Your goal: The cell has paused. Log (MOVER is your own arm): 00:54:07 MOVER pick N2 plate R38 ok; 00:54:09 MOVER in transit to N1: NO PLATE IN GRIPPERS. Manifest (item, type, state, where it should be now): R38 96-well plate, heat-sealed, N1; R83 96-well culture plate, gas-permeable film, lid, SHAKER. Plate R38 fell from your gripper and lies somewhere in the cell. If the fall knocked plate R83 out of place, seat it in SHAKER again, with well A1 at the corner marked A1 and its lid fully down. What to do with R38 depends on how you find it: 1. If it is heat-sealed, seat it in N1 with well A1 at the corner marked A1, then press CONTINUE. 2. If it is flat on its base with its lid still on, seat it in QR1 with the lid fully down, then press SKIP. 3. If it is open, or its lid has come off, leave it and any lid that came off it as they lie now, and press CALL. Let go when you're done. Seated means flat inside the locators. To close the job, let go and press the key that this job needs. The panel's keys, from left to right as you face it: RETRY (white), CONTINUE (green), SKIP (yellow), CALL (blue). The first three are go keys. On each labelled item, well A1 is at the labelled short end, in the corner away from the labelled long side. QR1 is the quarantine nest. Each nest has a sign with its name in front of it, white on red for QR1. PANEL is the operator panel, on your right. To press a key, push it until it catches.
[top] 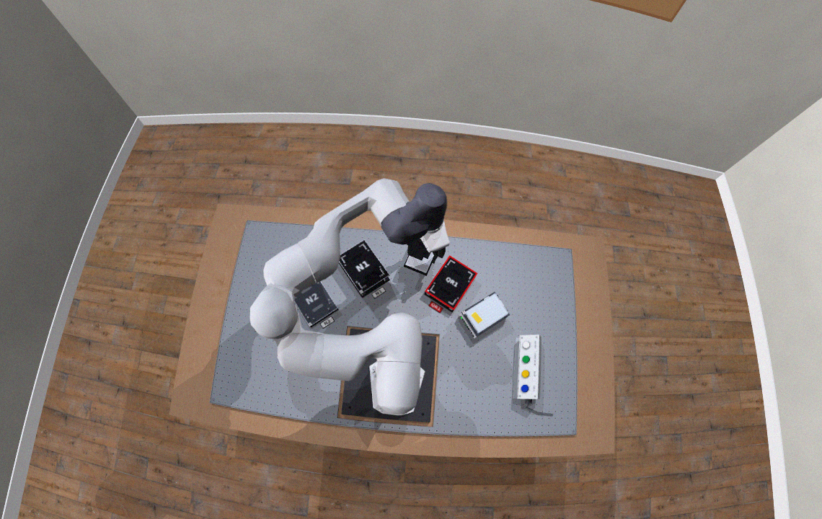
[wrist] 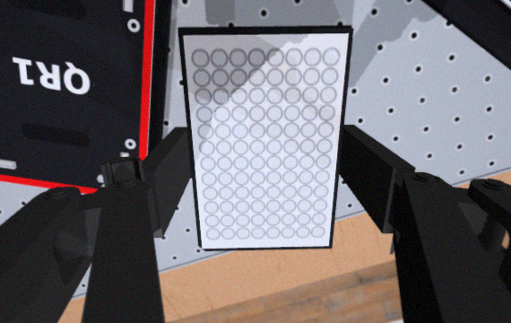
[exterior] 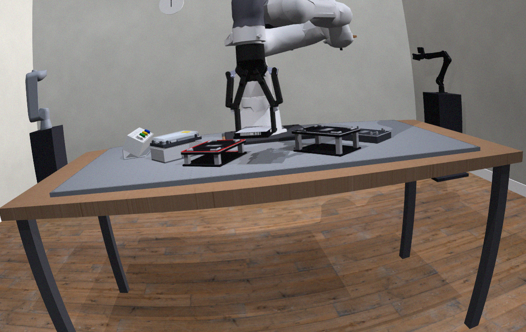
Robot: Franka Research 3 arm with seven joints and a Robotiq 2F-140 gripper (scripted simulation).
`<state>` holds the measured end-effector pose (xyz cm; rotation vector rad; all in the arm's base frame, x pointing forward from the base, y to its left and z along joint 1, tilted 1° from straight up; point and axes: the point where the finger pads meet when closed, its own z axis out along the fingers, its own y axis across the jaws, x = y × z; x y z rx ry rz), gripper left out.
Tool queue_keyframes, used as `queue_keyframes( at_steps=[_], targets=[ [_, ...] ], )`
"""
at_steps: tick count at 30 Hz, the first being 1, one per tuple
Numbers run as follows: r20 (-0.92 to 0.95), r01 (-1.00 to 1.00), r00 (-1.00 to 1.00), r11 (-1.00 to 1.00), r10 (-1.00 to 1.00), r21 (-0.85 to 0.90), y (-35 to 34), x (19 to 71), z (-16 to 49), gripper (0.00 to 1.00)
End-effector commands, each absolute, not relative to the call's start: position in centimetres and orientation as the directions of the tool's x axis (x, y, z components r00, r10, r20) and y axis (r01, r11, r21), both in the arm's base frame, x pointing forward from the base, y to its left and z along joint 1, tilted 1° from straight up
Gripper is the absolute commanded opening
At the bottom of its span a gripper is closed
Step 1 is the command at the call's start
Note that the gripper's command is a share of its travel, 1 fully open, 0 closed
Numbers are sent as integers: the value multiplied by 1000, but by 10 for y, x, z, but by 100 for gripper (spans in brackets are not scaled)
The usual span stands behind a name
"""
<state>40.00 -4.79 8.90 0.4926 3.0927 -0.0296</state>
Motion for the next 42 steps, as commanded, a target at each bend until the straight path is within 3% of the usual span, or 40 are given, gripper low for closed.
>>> queue_keyframes(
  at_steps=[1,42],
  targets=[
    [1,315,-949,949,316,-15,-45,396,92,10],
    [1,315,-949,949,316,-15,-44,397,153,10]
  ],
)
